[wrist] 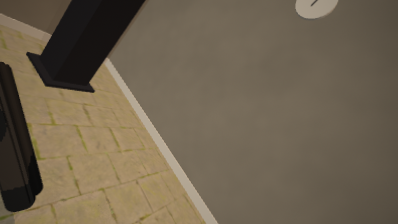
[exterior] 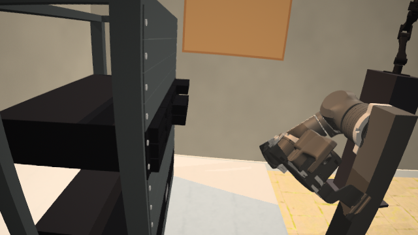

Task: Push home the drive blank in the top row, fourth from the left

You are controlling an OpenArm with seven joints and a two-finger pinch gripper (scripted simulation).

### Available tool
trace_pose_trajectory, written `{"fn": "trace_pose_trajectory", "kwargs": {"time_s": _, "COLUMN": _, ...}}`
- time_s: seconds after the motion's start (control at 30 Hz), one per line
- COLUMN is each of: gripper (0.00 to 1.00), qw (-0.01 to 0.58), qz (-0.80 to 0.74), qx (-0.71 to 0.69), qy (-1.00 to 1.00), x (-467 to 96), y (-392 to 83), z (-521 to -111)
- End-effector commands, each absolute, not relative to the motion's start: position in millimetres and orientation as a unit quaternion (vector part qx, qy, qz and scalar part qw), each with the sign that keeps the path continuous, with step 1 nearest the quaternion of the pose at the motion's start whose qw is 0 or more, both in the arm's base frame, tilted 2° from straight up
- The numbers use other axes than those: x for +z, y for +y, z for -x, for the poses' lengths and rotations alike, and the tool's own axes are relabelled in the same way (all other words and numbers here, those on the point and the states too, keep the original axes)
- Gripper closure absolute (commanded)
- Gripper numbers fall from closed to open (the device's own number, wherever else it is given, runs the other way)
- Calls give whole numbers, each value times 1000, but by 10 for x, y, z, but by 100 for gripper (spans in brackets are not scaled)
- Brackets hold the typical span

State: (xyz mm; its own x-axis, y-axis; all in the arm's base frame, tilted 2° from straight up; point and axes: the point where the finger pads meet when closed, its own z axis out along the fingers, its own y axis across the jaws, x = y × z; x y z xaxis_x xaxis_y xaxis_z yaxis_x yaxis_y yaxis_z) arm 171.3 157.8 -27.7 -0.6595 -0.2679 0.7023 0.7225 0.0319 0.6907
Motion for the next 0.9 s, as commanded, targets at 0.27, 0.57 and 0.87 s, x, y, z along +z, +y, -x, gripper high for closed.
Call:
{"fn": "trace_pose_trajectory", "kwargs": {"time_s": 0.27, "gripper": 0, "qw": 368, "qz": 183, "qx": -673, "qy": -615, "x": -260, "y": 1571, "z": -1716}}
{"fn": "trace_pose_trajectory", "kwargs": {"time_s": 0.57, "gripper": 0, "qw": 358, "qz": 176, "qx": -681, "qy": -614, "x": -220, "y": 1546, "z": -1738}}
{"fn": "trace_pose_trajectory", "kwargs": {"time_s": 0.87, "gripper": 0, "qw": 336, "qz": 166, "qx": -699, "qy": -609, "x": -138, "y": 1490, "z": -1804}}
